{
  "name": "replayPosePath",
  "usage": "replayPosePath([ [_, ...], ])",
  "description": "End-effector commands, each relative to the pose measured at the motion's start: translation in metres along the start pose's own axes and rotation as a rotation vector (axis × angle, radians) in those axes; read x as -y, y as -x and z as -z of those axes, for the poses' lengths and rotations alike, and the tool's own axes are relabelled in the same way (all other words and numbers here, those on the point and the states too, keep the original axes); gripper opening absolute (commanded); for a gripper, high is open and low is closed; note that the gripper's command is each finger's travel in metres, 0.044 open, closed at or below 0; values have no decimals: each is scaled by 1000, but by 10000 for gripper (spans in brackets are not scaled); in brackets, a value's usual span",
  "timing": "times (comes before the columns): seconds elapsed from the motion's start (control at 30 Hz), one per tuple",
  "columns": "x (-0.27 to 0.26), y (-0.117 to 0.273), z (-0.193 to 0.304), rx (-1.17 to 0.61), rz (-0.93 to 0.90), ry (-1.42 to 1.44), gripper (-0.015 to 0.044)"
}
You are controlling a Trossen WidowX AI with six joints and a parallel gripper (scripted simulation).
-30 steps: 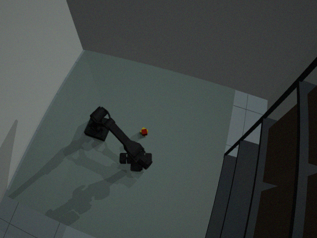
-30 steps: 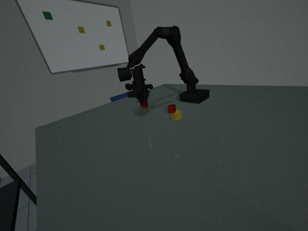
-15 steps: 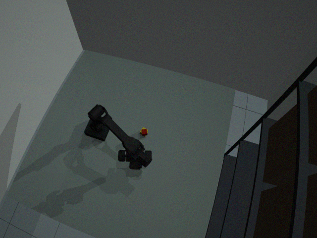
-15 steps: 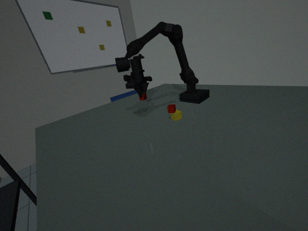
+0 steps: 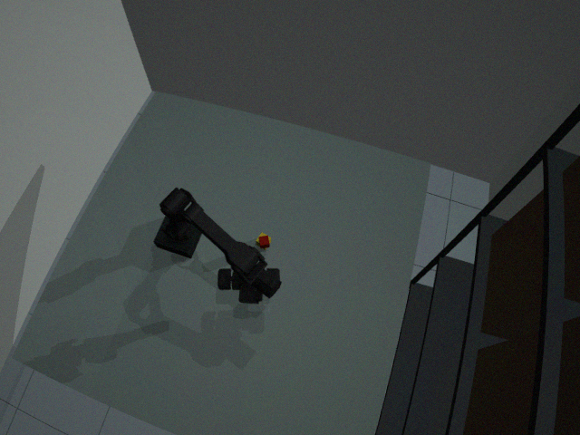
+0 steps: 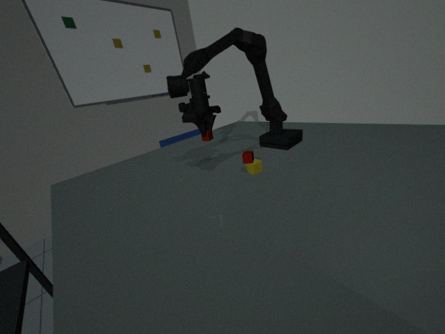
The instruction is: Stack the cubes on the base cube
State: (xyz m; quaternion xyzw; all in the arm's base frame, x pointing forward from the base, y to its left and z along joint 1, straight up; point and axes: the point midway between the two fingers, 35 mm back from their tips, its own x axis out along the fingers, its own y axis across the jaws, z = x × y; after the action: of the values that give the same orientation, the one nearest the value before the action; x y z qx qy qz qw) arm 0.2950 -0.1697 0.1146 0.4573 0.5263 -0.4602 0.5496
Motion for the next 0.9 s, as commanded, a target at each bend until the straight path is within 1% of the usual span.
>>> replayPosePath([
  [0.0,-7,1,15,-4,-3,10,105],
  [0.87,-35,0,94,-11,-6,69,105],
])
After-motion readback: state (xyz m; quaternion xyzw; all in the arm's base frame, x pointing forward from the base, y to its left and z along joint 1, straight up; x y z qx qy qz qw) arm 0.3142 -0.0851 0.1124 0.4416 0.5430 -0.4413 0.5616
